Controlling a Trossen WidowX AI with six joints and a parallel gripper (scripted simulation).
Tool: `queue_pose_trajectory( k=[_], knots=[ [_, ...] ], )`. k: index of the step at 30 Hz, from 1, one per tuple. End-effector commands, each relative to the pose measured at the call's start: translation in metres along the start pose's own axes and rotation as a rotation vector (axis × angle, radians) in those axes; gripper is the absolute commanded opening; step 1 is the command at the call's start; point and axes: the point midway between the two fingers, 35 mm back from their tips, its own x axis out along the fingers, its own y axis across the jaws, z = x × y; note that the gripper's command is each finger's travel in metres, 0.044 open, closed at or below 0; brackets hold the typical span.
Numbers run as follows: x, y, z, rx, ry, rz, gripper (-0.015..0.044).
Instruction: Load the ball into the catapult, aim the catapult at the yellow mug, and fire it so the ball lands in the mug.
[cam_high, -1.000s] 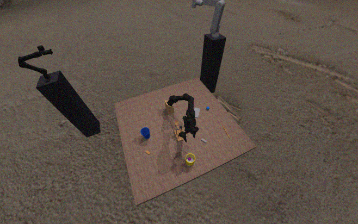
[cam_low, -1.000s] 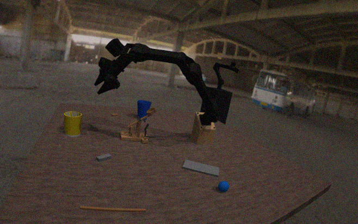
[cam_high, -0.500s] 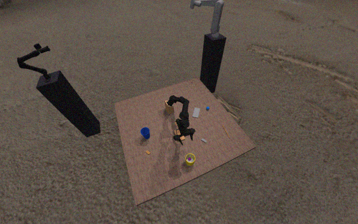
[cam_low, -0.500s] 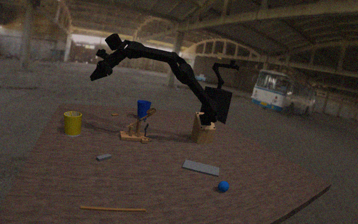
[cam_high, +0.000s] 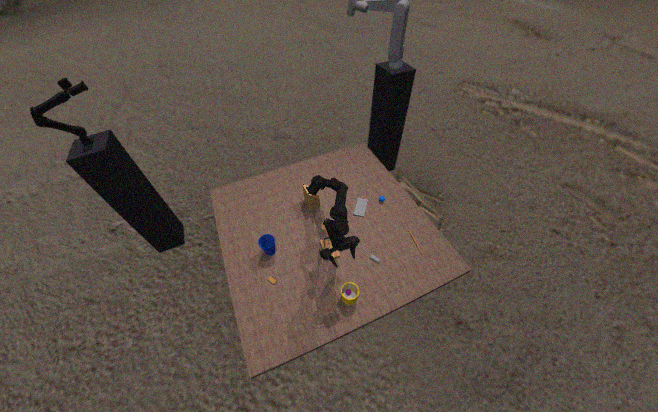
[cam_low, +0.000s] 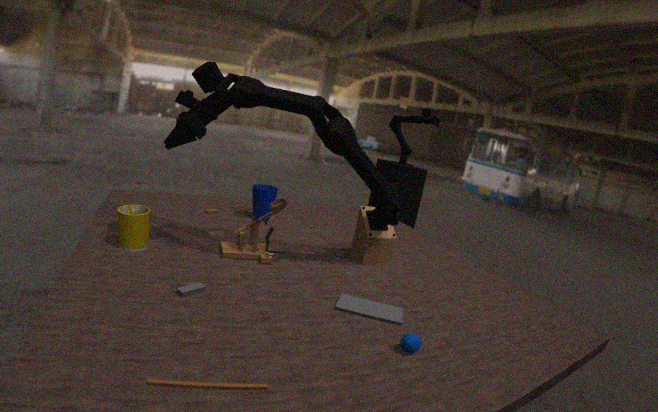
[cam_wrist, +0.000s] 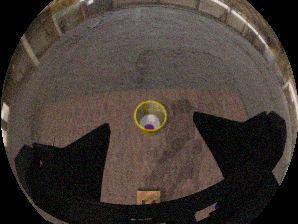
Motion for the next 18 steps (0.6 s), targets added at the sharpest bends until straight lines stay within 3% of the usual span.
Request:
queue_pose_trajectory(
  k=[1,18],
  knots=[
    [0.0004,0.0006,-0.0001,0.006,0.001,0.006,0.0440],
    [0.0000,0.0000,0.0000,0.000,0.000,0.000,0.0440]
  ],
)
